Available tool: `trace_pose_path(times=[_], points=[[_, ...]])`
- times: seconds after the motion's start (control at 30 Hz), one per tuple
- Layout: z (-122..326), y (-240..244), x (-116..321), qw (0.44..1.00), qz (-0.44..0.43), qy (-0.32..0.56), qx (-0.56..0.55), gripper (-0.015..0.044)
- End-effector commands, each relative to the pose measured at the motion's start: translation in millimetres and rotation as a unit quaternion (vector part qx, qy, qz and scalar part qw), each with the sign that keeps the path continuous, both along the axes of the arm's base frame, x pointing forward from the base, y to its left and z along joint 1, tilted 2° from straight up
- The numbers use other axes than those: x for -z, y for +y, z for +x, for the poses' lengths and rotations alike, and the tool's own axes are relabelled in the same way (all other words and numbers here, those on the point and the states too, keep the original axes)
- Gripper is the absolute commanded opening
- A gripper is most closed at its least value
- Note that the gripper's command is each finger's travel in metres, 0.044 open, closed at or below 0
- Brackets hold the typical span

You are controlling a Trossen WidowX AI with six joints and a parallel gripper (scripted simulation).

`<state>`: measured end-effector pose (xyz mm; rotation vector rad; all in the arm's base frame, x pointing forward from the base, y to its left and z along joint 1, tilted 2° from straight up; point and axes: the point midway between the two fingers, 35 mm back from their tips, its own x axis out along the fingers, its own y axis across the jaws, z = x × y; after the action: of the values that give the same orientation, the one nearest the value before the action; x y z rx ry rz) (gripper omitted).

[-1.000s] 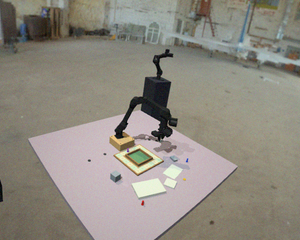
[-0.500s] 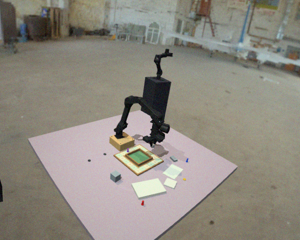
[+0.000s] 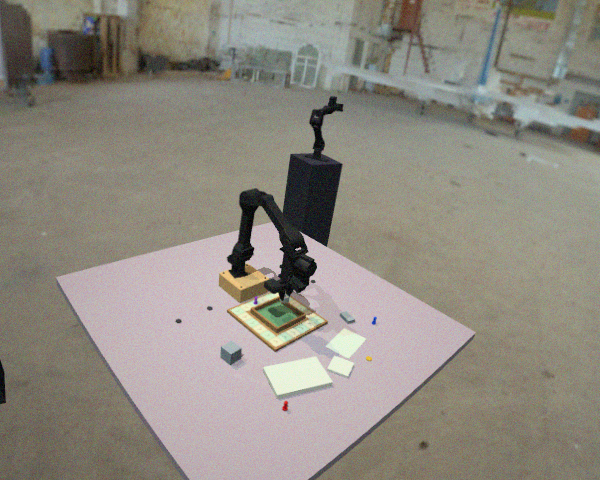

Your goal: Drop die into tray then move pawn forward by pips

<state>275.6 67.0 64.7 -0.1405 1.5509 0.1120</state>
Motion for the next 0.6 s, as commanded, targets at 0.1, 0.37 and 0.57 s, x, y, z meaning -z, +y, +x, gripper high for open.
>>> trace_pose_path(times=[0.1,0.37,0.57], points=[[-6,-18,3,1.000,-0.003,-0.006,-0.007,0.0000],[0,-14,11,0.992,0.016,-0.128,-0.012,0.0000],[5,-13,15,0.973,0.033,-0.227,-0.014,0.0000]])
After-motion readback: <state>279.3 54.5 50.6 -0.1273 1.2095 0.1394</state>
